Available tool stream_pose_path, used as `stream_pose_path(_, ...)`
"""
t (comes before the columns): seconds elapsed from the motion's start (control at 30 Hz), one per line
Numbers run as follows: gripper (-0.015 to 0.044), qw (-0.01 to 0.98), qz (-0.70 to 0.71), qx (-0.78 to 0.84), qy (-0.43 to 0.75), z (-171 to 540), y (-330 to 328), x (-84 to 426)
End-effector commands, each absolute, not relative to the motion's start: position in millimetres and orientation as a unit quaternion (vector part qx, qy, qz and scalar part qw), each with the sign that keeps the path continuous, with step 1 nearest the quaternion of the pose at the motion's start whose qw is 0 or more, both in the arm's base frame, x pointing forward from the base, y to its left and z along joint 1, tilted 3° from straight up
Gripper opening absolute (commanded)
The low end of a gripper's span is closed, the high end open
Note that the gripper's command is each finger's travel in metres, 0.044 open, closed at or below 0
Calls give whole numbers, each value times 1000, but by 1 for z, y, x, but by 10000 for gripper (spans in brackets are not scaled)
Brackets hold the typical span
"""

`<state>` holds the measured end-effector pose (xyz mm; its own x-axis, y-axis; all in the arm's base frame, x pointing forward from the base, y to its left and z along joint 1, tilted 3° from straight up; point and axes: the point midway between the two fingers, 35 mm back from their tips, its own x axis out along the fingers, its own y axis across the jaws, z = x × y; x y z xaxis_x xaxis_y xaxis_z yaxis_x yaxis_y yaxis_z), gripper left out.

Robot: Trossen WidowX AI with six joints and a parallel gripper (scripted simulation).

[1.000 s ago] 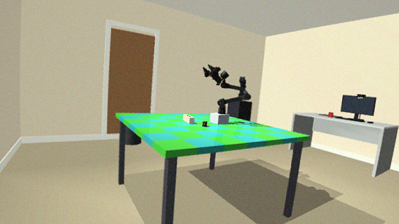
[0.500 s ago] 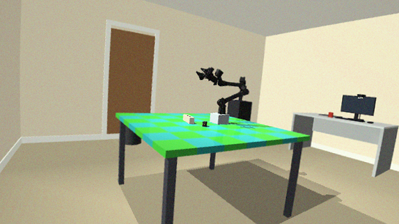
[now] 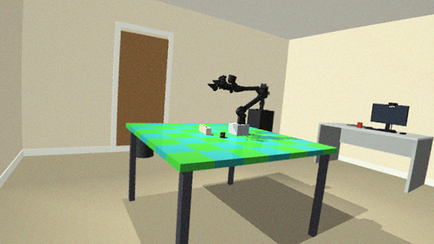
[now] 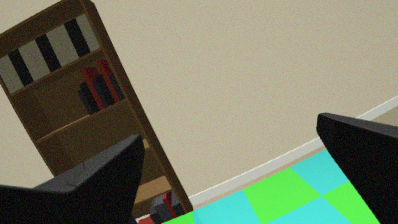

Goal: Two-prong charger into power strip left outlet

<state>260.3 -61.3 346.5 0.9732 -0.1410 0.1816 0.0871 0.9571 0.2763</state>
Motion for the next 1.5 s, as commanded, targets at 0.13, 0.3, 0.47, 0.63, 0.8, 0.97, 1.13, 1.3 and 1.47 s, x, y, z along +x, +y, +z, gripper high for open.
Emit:
stream_pose_path(0.13, 440, 990, -49, 129, -24, 321, -53, 285)
stream_pose_path(0.3, 440, 991, -40, 122, 26, 302, -46, 298)
stream_pose_path(0.47, 440, 991, -30, 112, 73, 285, -37, 310)
stream_pose_path(0.63, 440, 988, -19, 100, 120, 268, -28, 320)
stream_pose_path(0.8, 440, 983, -5, 85, 165, 250, -17, 328)
stream_pose_path(0.97, 440, 975, 10, 67, 211, 232, -6, 335)
stream_pose_path(1.13, 440, 965, 25, 48, 257, 213, 6, 339)
stream_pose_path(1.3, 440, 952, 41, 26, 302, 194, 17, 342)
stream_pose_path(1.47, 440, 936, 58, 2, 346, 175, 29, 342)
